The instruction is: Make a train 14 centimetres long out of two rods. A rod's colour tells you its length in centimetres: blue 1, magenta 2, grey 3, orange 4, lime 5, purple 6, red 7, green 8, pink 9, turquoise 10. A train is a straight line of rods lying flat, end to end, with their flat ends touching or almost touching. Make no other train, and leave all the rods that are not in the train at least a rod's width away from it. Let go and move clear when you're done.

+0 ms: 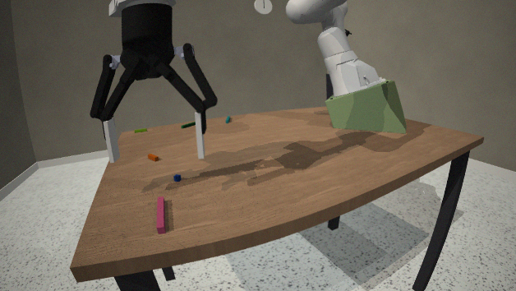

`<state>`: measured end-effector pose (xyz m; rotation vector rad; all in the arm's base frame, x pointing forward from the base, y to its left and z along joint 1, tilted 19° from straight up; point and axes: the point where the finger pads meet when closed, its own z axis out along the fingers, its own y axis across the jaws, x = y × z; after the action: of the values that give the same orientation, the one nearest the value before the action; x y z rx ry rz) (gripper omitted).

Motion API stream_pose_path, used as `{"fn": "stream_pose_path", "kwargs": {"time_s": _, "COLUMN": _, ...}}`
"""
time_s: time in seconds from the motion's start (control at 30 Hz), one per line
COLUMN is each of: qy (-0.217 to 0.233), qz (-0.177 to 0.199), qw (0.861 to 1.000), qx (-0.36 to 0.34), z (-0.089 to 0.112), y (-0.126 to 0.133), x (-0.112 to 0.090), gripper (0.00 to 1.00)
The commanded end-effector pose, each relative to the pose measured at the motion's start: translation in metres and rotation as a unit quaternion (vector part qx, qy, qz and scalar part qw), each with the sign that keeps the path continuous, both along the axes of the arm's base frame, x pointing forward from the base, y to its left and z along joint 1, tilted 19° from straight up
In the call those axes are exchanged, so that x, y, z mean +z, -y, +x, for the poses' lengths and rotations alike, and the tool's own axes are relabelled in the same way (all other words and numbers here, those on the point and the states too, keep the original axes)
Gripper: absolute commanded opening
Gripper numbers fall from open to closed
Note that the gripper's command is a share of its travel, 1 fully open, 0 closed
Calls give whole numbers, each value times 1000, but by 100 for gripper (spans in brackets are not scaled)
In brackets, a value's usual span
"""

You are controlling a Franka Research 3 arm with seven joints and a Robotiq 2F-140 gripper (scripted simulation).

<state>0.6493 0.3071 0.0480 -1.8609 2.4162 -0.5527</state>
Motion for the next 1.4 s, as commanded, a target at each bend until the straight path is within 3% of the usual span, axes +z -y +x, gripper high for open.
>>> {"fn": "stream_pose_path", "kwargs": {"time_s": 0.0, "qy": -19, "qz": -19, "qw": 996, "qx": 79, "z": 2, "y": -4, "x": 0, "gripper": 100}}
{"fn": "stream_pose_path", "kwargs": {"time_s": 0.17, "qy": -26, "qz": -26, "qw": 994, "qx": 105, "z": 3, "y": -9, "x": -1, "gripper": 100}}
{"fn": "stream_pose_path", "kwargs": {"time_s": 0.73, "qy": -65, "qz": -61, "qw": 965, "qx": 248, "z": 5, "y": -35, "x": -7, "gripper": 100}}
{"fn": "stream_pose_path", "kwargs": {"time_s": 1.23, "qy": -101, "qz": -92, "qw": 913, "qx": 384, "z": 7, "y": -59, "x": -12, "gripper": 100}}
{"fn": "stream_pose_path", "kwargs": {"time_s": 1.3, "qy": -101, "qz": -92, "qw": 913, "qx": 384, "z": 7, "y": -59, "x": -12, "gripper": 100}}
{"fn": "stream_pose_path", "kwargs": {"time_s": 1.37, "qy": -109, "qz": -99, "qw": 899, "qx": 412, "z": 7, "y": -64, "x": -13, "gripper": 100}}
